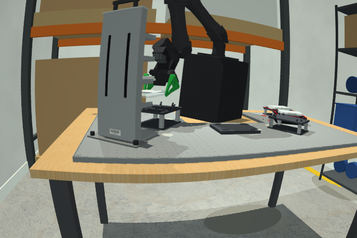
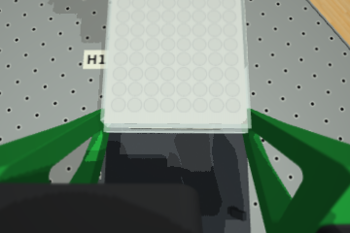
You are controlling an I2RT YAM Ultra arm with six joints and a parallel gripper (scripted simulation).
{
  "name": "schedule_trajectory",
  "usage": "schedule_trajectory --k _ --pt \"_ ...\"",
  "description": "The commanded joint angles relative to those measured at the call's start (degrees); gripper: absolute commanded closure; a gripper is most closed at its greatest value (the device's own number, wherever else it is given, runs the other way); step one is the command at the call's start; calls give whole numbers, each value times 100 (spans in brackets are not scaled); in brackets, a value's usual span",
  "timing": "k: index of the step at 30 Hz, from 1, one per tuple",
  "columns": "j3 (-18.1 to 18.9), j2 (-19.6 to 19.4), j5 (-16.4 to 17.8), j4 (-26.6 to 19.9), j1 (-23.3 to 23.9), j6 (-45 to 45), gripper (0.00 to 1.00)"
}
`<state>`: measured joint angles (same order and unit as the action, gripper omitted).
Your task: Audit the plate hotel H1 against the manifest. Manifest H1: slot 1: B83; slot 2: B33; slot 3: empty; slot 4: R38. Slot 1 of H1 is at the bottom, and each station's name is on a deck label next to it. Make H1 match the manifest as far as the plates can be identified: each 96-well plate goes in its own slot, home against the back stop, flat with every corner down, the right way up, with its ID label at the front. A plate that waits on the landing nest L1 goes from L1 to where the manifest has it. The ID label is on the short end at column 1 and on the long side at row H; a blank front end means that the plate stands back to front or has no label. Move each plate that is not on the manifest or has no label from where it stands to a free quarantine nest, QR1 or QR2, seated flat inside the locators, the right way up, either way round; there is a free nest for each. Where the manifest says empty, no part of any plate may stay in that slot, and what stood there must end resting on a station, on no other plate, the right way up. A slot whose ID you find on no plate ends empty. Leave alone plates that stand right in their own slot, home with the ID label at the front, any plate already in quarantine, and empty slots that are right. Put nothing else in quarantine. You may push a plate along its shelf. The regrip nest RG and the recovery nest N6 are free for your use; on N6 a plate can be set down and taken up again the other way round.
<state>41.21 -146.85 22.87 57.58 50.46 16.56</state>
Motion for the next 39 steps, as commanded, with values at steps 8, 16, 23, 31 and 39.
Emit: schedule_trajectory --k 8,16,23,31,39 --pt "266 -72 -27 -71 -98 -84 14" --pt "352 -117 -47 -101 -143 -111 14" --pt "455 -120 -85 -170 -183 -145 14" --pt "556 -145 -110 -238 -198 -171 14" --pt "664 -132 -137 -281 -252 -207 14"
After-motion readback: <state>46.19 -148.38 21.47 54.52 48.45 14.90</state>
